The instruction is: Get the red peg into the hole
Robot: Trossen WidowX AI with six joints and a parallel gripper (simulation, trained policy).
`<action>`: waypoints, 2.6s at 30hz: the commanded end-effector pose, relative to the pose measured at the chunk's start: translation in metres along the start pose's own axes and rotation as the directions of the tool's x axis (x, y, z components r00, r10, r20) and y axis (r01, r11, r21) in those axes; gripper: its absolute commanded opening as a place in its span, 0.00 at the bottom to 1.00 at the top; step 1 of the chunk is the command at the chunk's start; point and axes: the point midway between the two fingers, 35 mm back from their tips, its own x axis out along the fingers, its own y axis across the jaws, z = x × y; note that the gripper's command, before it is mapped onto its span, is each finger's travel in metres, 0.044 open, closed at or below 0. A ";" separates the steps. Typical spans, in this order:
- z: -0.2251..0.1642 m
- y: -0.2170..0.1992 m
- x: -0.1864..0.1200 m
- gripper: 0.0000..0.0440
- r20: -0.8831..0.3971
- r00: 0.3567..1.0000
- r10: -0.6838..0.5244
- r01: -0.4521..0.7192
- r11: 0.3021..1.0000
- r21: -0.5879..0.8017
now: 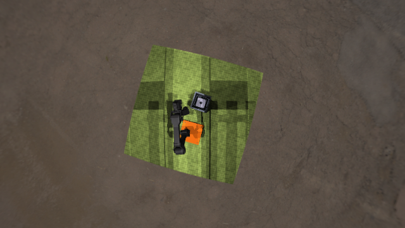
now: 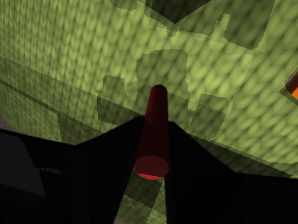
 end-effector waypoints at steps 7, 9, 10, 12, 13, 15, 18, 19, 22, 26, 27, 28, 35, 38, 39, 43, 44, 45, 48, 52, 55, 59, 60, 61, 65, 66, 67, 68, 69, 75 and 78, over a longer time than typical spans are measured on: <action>0.030 0.014 -0.030 0.00 0.085 0.995 0.049 -0.049 0.999 -0.003; 0.038 0.015 -0.034 0.00 0.103 0.993 0.050 -0.050 0.999 0.002; 0.042 0.016 -0.035 0.00 0.111 0.993 0.048 -0.049 0.999 0.005; 0.049 0.016 -0.037 0.00 0.127 0.991 0.043 -0.045 0.999 0.011; 0.053 0.016 -0.038 0.00 0.133 0.990 0.040 -0.042 0.999 0.014; 0.060 0.017 -0.040 0.00 0.144 0.989 0.032 -0.036 0.999 0.021; 0.070 0.018 -0.041 0.00 0.158 0.987 0.020 -0.025 0.999 0.032; 0.074 0.018 -0.041 0.00 0.162 0.987 0.016 -0.022 0.999 0.035; 0.084 0.019 -0.041 0.00 0.171 0.985 0.004 -0.012 0.999 0.045; 0.097 0.021 -0.041 0.00 0.179 0.984 -0.012 0.002 0.998 0.058; 0.100 0.021 -0.041 0.00 0.180 0.983 -0.016 0.005 0.998 0.061; 0.103 0.021 -0.040 0.00 0.181 0.983 -0.020 0.009 0.998 0.064; 0.124 0.023 -0.036 0.00 0.181 0.982 -0.047 0.033 0.996 0.080; 0.132 0.024 -0.033 0.00 0.177 0.983 -0.056 0.042 0.996 0.083; 0.134 0.024 -0.032 0.00 0.176 0.983 -0.059 0.045 0.995 0.084; 0.145 0.024 -0.026 0.00 0.172 0.982 -0.073 0.058 0.994 0.089; 0.148 0.024 -0.024 0.00 0.171 0.982 -0.077 0.062 0.994 0.090; 0.151 0.024 -0.022 0.00 0.169 0.982 -0.081 0.066 0.994 0.092; 0.159 0.023 -0.014 0.00 0.163 0.982 -0.093 0.079 0.992 0.095; 0.168 0.022 -0.004 0.00 0.154 0.982 -0.109 0.094 0.991 0.096; 0.173 0.021 0.004 0.00 0.145 0.982 -0.117 0.104 0.990 0.095; 0.179 0.021 0.017 0.00 0.130 0.984 -0.123 0.111 0.989 0.093; 0.180 0.021 0.020 0.00 0.126 0.984 -0.123 0.112 0.989 0.092; 0.181 0.022 0.022 0.00 0.123 0.985 -0.124 0.113 0.989 0.091; 0.186 0.023 0.032 0.00 0.112 0.986 -0.125 0.116 0.990 0.083; 0.187 0.023 0.035 0.00 0.110 0.986 -0.126 0.118 0.990 0.080; 0.188 0.023 0.038 0.00 0.107 0.986 -0.129 0.121 0.990 0.076; 0.189 0.023 0.041 0.00 0.104 0.986 -0.131 0.124 0.990 0.072; 0.190 0.023 0.045 0.00 0.100 0.986 -0.133 0.127 0.990 0.068; 0.194 0.022 0.062 0.01 0.090 0.985 -0.149 0.145 0.988 0.043; 0.195 0.018 0.069 0.12 0.085 0.982 -0.170 0.167 0.985 0.035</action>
